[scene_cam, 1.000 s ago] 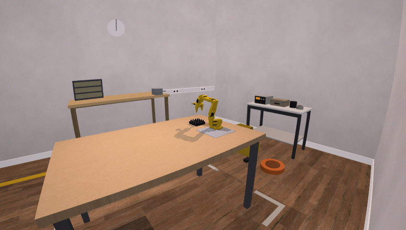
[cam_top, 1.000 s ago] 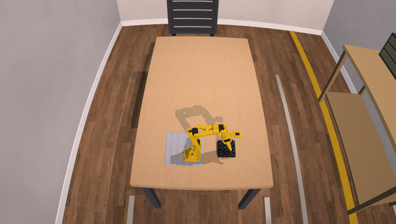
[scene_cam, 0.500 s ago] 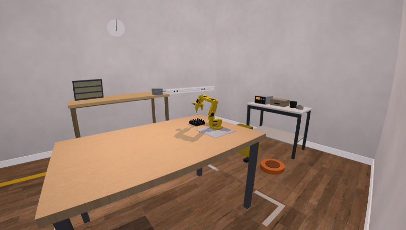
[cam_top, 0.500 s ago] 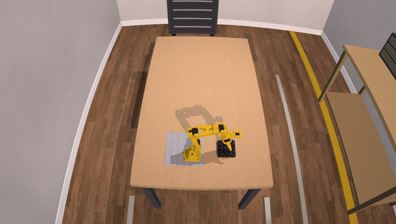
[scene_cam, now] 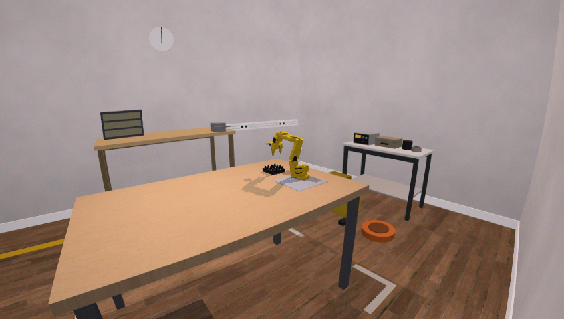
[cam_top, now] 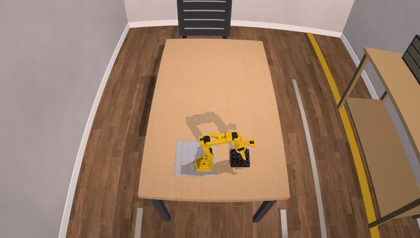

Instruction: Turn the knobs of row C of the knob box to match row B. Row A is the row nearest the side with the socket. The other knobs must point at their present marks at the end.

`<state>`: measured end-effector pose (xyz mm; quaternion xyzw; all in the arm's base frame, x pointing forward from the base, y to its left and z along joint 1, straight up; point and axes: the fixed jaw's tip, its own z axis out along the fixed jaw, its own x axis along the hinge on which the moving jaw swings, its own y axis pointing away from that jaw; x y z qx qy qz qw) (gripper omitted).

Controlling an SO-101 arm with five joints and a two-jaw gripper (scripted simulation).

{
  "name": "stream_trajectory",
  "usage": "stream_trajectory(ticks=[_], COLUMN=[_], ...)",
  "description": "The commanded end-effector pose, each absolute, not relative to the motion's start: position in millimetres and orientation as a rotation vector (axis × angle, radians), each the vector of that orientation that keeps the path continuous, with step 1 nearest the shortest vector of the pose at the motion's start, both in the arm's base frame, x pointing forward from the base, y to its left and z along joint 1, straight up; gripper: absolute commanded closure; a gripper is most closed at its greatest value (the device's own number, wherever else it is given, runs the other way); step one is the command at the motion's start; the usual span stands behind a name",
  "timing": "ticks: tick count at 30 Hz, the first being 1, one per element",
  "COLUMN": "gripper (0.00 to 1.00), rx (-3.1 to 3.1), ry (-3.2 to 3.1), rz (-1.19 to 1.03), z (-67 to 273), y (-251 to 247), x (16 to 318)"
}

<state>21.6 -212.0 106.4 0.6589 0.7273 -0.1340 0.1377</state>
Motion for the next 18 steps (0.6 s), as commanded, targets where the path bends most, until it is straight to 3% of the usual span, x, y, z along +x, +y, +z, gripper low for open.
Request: stream_trajectory(ticks=[1, 18], gripper=[0.60, 0.60], rx=[1.904, 1.868], ry=[2.090, 2.074], rz=[-0.395, -0.428], z=[107.6, 114.5], y=[-215.3, -221.2], x=[22.3, 25.4])
